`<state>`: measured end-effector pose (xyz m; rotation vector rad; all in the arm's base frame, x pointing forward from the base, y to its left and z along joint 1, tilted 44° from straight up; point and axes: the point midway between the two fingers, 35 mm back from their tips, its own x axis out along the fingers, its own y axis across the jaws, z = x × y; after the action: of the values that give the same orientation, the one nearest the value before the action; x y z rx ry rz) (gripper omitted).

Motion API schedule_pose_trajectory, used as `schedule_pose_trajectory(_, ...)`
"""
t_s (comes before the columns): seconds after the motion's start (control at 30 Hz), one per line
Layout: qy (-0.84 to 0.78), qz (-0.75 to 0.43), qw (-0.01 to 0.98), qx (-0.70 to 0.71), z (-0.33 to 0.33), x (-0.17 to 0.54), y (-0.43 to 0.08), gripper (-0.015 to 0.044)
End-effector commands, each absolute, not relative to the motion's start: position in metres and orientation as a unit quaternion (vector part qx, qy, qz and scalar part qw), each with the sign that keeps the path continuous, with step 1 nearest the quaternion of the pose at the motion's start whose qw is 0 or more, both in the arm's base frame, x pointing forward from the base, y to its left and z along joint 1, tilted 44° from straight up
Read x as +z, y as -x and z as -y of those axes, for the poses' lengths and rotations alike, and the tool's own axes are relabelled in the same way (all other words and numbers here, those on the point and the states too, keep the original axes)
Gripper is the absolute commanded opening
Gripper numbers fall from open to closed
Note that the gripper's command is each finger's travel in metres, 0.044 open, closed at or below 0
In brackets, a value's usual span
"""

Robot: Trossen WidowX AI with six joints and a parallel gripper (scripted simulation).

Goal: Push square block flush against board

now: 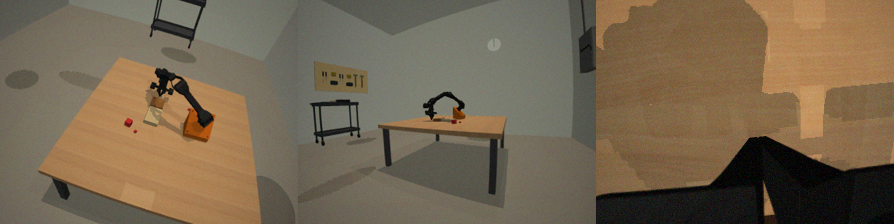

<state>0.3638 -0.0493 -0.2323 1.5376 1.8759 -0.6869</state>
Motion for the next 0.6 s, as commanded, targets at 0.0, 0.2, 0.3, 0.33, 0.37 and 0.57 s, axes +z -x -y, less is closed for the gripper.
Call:
schedule_pose_trajectory(0.0,-0.578,-0.712,0.304,-0.26,0.053,-0.239,-0.362,0.0)
schedule_pose_trajectory(0.2,-0.579,-0.71,0.305,-0.261,0.071,-0.218,-0.369,0.0)
schedule_pose_trajectory(0.3,-0.577,-0.711,0.304,-0.261,0.089,-0.198,-0.372,0.0)
schedule_pose_trajectory(0.33,-0.577,-0.711,0.304,-0.261,0.089,-0.198,-0.372,0.0)
schedule_pose_trajectory(0.37,-0.577,-0.711,0.304,-0.261,0.089,-0.198,-0.372,0.0)
schedule_pose_trajectory(0.57,-0.577,-0.711,0.304,-0.261,0.081,-0.191,-0.37,0.0)
